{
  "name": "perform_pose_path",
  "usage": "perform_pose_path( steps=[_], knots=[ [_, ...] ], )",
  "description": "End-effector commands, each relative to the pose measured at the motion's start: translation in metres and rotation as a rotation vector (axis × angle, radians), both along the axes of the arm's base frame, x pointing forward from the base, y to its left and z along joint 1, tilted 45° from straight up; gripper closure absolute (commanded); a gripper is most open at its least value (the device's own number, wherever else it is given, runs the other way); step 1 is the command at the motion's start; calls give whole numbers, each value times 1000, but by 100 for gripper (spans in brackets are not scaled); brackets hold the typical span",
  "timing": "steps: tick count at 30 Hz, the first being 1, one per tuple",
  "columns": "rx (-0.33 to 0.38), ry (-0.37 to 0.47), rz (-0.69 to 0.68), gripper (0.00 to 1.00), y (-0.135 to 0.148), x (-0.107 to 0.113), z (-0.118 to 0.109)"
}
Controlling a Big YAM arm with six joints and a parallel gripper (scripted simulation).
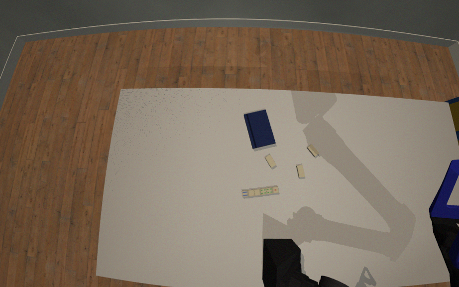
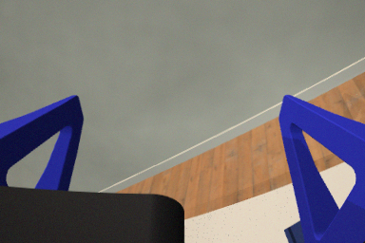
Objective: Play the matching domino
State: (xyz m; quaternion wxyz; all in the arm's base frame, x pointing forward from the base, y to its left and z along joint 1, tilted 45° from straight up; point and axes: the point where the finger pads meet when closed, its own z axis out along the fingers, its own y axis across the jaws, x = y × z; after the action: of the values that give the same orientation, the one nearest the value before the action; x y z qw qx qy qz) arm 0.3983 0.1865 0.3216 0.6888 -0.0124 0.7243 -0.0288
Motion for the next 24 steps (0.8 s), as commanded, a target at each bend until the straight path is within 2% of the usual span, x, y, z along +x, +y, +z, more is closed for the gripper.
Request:
perform_pose_path(
  steps=[1,9,10,19,24],
  knots=[
    [16,-14,38,0,31,-9,-15],
    [18,-17,37,0,36,-12,-18],
    [-12,44,2,0,29,-11,-30],
    [-2,346,-309,0,-16,-20,-72],
    [-2,346,-309,0,-16,-20,-72]
  ],
)
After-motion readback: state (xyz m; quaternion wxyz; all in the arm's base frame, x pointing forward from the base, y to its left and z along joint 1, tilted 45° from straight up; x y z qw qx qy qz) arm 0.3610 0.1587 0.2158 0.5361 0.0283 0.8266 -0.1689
